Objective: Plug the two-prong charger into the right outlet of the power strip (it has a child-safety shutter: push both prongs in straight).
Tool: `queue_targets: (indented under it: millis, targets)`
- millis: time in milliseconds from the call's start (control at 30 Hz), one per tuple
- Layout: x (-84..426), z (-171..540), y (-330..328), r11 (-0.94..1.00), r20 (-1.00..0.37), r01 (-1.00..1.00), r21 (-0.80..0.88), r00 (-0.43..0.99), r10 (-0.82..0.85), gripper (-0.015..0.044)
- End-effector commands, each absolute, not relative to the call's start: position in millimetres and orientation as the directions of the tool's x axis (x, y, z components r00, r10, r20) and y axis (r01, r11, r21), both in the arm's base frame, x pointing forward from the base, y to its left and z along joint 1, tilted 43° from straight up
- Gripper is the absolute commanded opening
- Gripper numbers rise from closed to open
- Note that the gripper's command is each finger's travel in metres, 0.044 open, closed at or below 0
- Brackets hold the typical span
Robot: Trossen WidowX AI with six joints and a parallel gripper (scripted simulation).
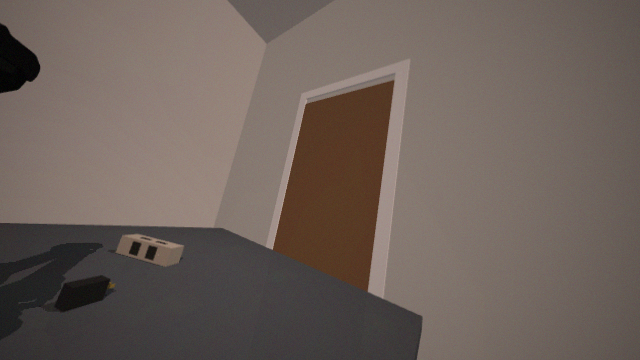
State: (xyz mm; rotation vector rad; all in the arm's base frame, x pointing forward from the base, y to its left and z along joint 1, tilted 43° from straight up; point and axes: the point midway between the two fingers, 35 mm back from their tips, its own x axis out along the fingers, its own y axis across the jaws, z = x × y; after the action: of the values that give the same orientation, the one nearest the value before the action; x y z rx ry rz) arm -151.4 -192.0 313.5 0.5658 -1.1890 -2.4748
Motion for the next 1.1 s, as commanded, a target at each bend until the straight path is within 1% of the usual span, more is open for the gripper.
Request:
queue_targets:
  millis: [0,567,1067]
  targets:
    - [-143,306,-203,-0.639,-0.234,0.169,0.750,-0.836,-0.496,0.0440]
    - [-97,276,-238,-0.742,-0.326,0.411,0.529,-0.709,-0.625,0.0440]
    - [-49,251,-257,-0.708,-0.405,0.626,0.326,-0.585,-0.703,0.0440]
